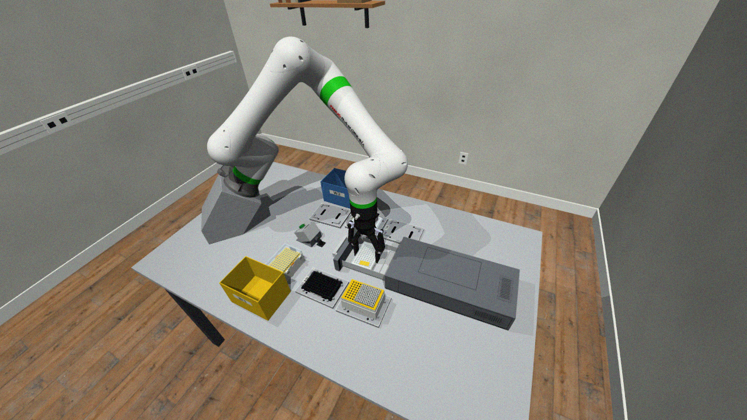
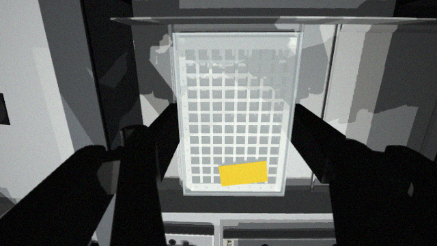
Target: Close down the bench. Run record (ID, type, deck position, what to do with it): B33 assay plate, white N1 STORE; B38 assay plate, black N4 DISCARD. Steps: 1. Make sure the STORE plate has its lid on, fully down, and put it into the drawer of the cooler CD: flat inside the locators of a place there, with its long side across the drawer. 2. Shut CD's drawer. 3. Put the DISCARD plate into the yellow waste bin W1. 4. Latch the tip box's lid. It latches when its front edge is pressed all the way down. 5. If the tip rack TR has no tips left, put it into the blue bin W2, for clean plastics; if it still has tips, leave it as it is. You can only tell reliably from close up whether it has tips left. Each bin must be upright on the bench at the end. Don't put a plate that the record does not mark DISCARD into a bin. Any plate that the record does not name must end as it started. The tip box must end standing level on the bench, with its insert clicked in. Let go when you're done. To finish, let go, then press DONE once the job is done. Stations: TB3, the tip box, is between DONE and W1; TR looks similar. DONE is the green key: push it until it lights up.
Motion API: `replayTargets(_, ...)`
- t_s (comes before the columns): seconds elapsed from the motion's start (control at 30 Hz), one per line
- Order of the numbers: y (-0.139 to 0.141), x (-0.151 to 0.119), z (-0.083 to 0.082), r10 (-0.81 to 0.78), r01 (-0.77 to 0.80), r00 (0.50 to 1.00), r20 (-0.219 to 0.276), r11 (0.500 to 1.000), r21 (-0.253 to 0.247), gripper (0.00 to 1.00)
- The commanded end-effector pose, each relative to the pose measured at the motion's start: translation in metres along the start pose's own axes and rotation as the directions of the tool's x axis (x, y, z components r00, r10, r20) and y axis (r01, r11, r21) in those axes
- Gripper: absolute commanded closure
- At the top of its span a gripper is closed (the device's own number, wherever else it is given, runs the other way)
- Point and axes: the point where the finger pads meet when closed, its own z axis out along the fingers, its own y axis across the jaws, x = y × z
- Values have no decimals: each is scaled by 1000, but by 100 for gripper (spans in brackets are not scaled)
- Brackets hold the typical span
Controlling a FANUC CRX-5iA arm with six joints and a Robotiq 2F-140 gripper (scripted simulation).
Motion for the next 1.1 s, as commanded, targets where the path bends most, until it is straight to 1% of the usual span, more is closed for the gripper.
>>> replayTargets(0.0,1,0,-1,0,0,1000,1,1000,-2,90)
replayTargets(0.23,1,0,-1,0,0,1000,1,1000,-2,90)
replayTargets(0.27,1,0,-1,0,0,1000,1,1000,-2,35)
replayTargets(1.07,1,0,-1,0,0,1000,1,1000,-2,35)
